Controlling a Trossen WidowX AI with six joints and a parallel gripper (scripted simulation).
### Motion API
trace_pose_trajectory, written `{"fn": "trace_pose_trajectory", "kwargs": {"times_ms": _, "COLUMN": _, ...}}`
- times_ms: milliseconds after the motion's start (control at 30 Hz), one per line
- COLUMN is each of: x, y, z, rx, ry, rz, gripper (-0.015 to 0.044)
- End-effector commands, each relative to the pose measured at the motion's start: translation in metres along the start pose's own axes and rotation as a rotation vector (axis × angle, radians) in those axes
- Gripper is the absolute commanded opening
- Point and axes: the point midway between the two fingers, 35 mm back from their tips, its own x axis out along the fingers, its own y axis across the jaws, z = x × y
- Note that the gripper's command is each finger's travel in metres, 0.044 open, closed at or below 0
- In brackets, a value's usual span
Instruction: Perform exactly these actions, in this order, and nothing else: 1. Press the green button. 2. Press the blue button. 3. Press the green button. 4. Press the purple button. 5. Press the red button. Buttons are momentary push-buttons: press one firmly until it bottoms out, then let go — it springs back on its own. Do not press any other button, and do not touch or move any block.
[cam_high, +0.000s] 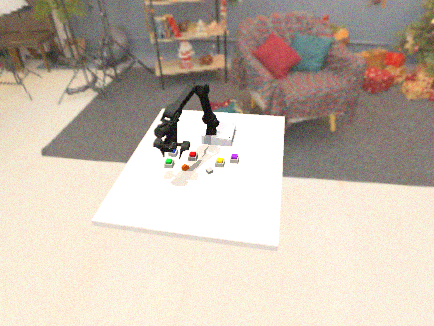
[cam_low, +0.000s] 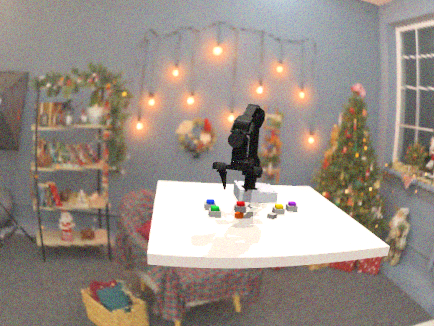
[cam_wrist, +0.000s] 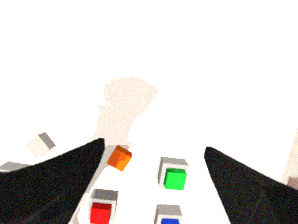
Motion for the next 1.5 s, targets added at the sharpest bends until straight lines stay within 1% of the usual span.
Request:
{"fn": "trace_pose_trajectory", "kwargs": {"times_ms": 0, "x": 0.000, "y": -0.034, "z": -0.051, "rx": 0.040, "ry": 0.101, "rz": 0.027, "gripper": 0.0400}}
{"fn": "trace_pose_trajectory", "kwargs": {"times_ms": 100, "x": -0.003, "y": -0.054, "z": -0.090, "rx": 0.076, "ry": 0.163, "rz": 0.060, "gripper": 0.0400}}
{"fn": "trace_pose_trajectory", "kwargs": {"times_ms": 300, "x": -0.003, "y": -0.056, "z": -0.096, "rx": 0.081, "ry": 0.172, "rz": 0.066, "gripper": 0.0400}}
{"fn": "trace_pose_trajectory", "kwargs": {"times_ms": 367, "x": 0.007, "y": -0.056, "z": -0.097, "rx": 0.081, "ry": 0.171, "rz": 0.066, "gripper": 0.0348}}
{"fn": "trace_pose_trajectory", "kwargs": {"times_ms": 467, "x": 0.048, "y": -0.053, "z": -0.104, "rx": 0.081, "ry": 0.171, "rz": 0.066, "gripper": 0.0269}}
{"fn": "trace_pose_trajectory", "kwargs": {"times_ms": 500, "x": 0.055, "y": -0.052, "z": -0.105, "rx": 0.081, "ry": 0.171, "rz": 0.067, "gripper": 0.0242}}
{"fn": "trace_pose_trajectory", "kwargs": {"times_ms": 767, "x": 0.057, "y": -0.052, "z": -0.106, "rx": 0.081, "ry": 0.171, "rz": 0.067, "gripper": 0.0032}}
{"fn": "trace_pose_trajectory", "kwargs": {"times_ms": 800, "x": 0.057, "y": -0.052, "z": -0.106, "rx": 0.081, "ry": 0.171, "rz": 0.067, "gripper": 0.0020}}
{"fn": "trace_pose_trajectory", "kwargs": {"times_ms": 1100, "x": 0.058, "y": -0.052, "z": -0.106, "rx": 0.081, "ry": 0.171, "rz": 0.067, "gripper": 0.0020}}
{"fn": "trace_pose_trajectory", "kwargs": {"times_ms": 1467, "x": 0.076, "y": -0.051, "z": -0.109, "rx": 0.081, "ry": 0.171, "rz": 0.067, "gripper": 0.0020}}
